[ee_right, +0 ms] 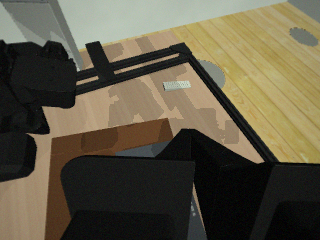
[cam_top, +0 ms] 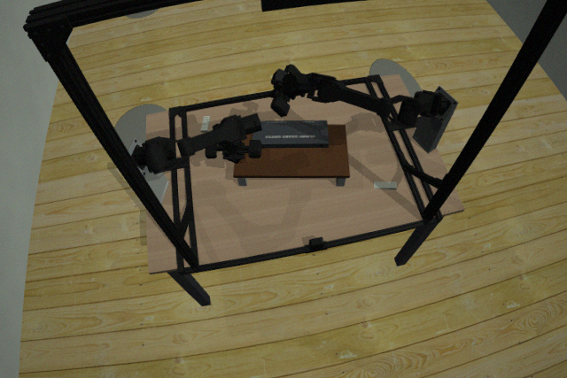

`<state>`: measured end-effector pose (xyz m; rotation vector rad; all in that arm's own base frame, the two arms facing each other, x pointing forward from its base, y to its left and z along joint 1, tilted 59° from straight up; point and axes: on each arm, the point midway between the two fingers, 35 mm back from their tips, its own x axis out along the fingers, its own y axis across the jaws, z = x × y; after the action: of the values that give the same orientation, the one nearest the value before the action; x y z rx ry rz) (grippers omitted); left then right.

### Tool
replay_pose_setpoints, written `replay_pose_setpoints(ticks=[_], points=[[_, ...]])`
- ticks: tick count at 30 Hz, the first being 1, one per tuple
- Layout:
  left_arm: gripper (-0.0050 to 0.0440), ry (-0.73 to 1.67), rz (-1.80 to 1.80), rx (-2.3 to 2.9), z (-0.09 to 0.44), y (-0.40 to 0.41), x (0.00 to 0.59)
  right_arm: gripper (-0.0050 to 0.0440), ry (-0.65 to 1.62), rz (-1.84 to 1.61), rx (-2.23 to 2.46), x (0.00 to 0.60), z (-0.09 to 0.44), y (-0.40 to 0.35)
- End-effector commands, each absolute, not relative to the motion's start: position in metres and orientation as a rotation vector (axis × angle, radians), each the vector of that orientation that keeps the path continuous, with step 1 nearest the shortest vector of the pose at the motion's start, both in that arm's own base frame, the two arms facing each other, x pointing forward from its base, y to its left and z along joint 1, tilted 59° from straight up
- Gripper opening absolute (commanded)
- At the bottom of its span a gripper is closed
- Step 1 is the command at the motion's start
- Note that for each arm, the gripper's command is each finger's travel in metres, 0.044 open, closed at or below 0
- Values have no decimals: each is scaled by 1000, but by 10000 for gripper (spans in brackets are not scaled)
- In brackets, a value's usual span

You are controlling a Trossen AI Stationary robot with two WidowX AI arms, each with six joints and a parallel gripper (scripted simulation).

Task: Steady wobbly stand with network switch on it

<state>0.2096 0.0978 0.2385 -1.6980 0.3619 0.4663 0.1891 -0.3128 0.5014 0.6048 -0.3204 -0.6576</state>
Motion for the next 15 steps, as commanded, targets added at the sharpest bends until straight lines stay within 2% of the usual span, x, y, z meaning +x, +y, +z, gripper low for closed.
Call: replay_pose_setpoints(ticks=[1,3,13,15], points=[[0,362,466,-1698,238,98,210,0,-294,-641,661,191,489,-310],[0,362,466,-1698,238,98,210,0,-290,-651,668,192,487,-313],[0,362,466,-1698,238,98,210,0,-16,-604,1300,208,350,-286],[0,362,466,-1698,238,98,210,0,-7,-601,1322,208,350,-286]])
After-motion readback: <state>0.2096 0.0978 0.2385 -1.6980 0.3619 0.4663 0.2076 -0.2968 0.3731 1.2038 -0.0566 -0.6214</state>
